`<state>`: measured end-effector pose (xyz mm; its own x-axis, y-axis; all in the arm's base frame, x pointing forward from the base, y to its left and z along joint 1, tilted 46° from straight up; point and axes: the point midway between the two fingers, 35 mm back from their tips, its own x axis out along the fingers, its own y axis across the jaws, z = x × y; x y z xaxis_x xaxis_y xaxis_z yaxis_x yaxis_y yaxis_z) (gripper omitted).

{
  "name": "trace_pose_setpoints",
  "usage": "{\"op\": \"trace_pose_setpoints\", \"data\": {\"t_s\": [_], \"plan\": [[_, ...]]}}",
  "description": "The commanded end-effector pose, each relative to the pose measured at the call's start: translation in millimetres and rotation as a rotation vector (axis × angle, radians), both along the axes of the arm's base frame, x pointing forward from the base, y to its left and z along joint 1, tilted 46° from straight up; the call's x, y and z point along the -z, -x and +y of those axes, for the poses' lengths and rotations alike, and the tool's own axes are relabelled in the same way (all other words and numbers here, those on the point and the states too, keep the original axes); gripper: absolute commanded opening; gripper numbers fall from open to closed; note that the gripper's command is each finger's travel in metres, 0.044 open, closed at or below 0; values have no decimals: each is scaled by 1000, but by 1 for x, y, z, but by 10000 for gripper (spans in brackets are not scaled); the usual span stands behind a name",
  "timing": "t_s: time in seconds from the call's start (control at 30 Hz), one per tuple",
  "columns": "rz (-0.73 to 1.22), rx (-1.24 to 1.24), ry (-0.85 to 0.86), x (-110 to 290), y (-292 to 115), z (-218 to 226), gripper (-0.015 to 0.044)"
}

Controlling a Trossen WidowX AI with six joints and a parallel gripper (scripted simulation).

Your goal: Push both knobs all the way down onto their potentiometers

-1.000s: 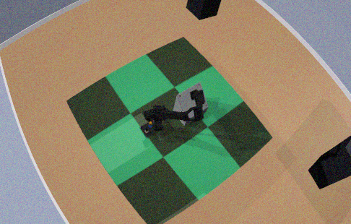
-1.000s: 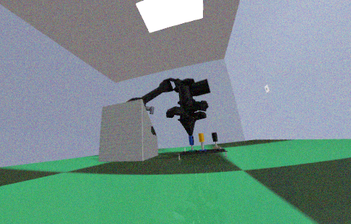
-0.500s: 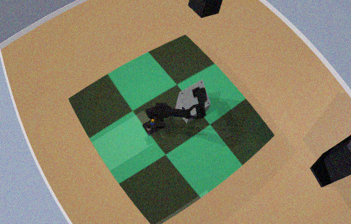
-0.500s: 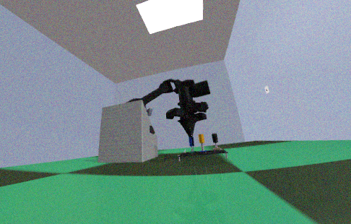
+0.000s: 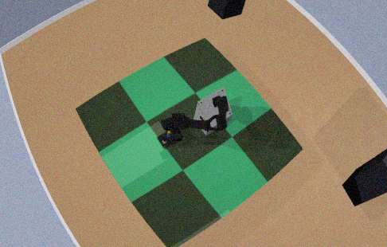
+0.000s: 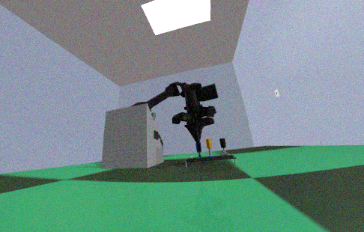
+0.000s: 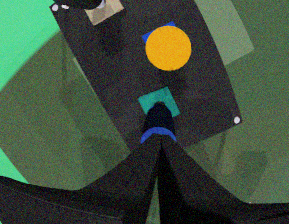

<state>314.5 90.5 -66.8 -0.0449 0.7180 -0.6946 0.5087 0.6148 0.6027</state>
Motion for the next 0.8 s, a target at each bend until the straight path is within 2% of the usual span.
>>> {"op": "trace_pose_setpoints", "data": {"t_s": [0.0,0.77], "plan": [[-5,-18,-2,6,0,9,0],[-5,-18,-2,8,1,12,0]]}}
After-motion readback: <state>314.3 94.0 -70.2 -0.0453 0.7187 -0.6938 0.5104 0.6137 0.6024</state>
